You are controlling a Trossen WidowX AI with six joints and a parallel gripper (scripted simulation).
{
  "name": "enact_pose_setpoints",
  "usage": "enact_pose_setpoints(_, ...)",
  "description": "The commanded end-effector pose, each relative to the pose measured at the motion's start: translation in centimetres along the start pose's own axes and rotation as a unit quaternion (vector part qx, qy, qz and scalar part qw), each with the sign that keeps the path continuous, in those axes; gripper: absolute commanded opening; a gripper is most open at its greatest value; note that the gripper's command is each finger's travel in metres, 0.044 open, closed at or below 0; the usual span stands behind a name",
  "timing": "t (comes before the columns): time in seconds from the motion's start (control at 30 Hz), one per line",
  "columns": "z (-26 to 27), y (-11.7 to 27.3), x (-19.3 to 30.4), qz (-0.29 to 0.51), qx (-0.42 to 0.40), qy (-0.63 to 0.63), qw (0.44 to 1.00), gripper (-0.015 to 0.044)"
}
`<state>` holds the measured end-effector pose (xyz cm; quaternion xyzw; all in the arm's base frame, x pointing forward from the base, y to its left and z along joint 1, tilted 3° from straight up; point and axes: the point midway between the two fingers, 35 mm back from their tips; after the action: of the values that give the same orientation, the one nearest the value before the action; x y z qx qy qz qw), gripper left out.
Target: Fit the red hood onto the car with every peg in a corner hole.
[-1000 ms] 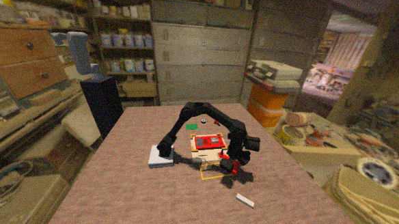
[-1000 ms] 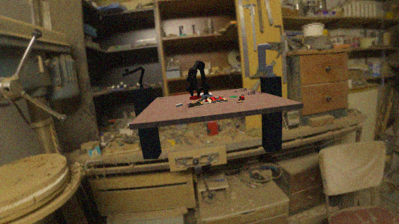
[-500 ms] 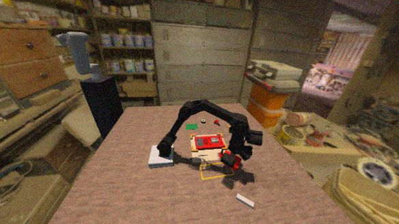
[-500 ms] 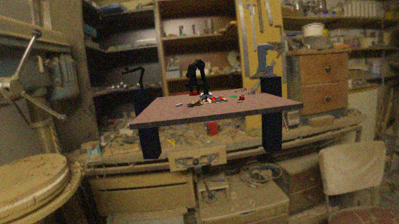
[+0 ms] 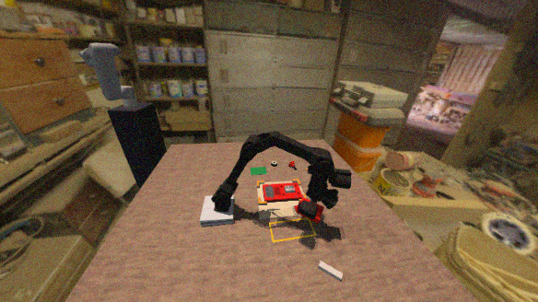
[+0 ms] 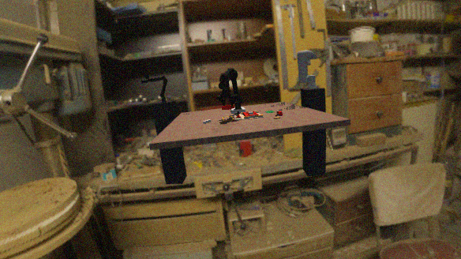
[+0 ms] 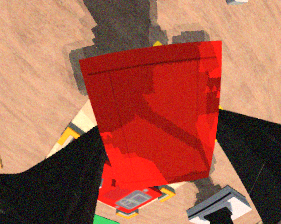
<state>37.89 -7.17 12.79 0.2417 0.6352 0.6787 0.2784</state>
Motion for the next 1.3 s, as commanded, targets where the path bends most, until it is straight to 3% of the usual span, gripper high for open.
enact_pose_setpoints(0.0,1.0,0.0,1.1,0.001,-0.001,0.023,1.0,0.0)
enact_pose_setpoints(1.27,8.7,0.3,13.6,0.004,-0.007,0.275,0.961,0.0)
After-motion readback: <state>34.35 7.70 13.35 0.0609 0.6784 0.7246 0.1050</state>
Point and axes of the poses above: the point midway between the two fingers, 35 mm back from their tips, its own y axis back along the fingers, its own z axis across the jaws, x = y × z, and after that the axes turned 11 degrees about -y, right-handed
